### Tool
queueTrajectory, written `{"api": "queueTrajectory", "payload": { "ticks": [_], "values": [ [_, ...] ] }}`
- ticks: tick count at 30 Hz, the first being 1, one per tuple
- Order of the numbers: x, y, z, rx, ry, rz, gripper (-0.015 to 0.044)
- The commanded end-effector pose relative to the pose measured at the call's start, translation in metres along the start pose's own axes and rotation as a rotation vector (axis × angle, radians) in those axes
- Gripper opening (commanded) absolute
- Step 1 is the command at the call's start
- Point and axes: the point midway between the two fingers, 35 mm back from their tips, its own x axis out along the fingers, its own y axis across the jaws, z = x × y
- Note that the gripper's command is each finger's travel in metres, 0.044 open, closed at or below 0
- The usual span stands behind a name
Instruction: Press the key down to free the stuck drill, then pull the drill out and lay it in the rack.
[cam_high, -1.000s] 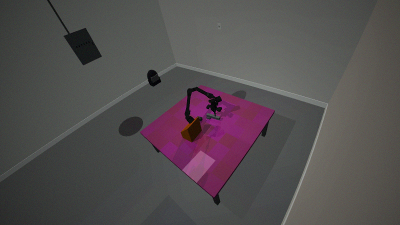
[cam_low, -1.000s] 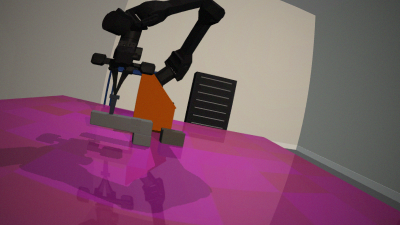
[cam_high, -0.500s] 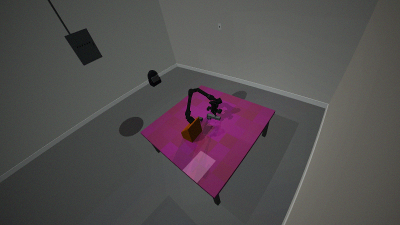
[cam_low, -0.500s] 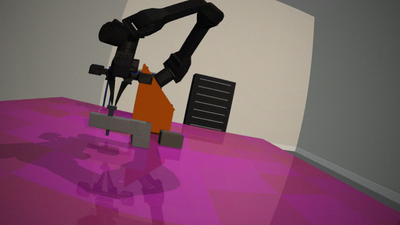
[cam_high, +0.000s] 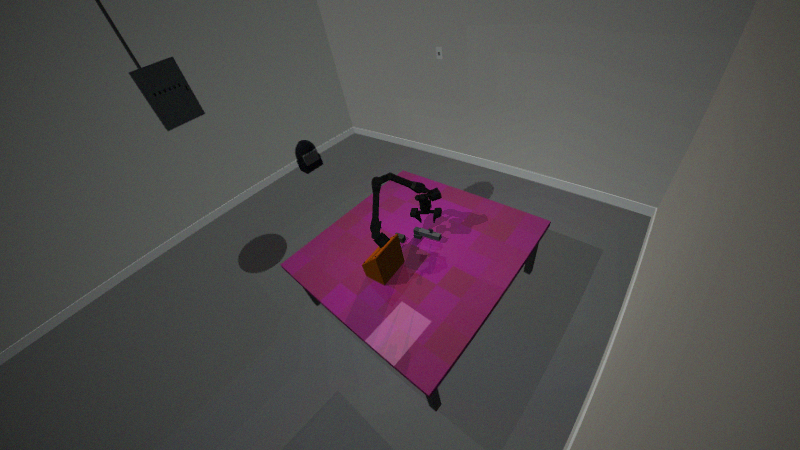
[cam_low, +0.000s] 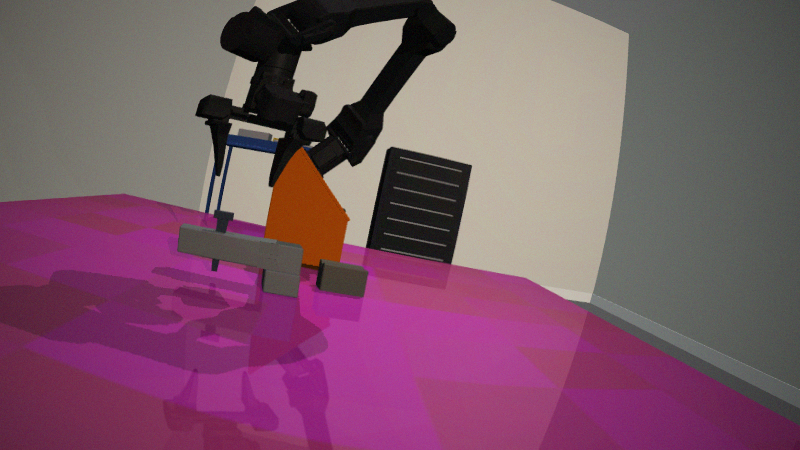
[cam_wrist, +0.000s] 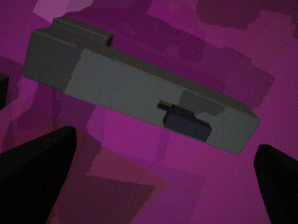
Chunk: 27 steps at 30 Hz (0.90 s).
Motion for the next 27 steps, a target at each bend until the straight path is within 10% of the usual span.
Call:
{"api": "queueTrajectory", "payload": {
  "ticks": [1,8,27],
  "values": [
    [0.029,0.053,0.026,-0.473,0.005,0.001,0.044],
    [0.07,0.138,0.032,-1.241,-0.022,0.033,0.044],
    [0.072,0.14,0.031,-1.265,-0.024,0.035,0.044]
  ]
}}
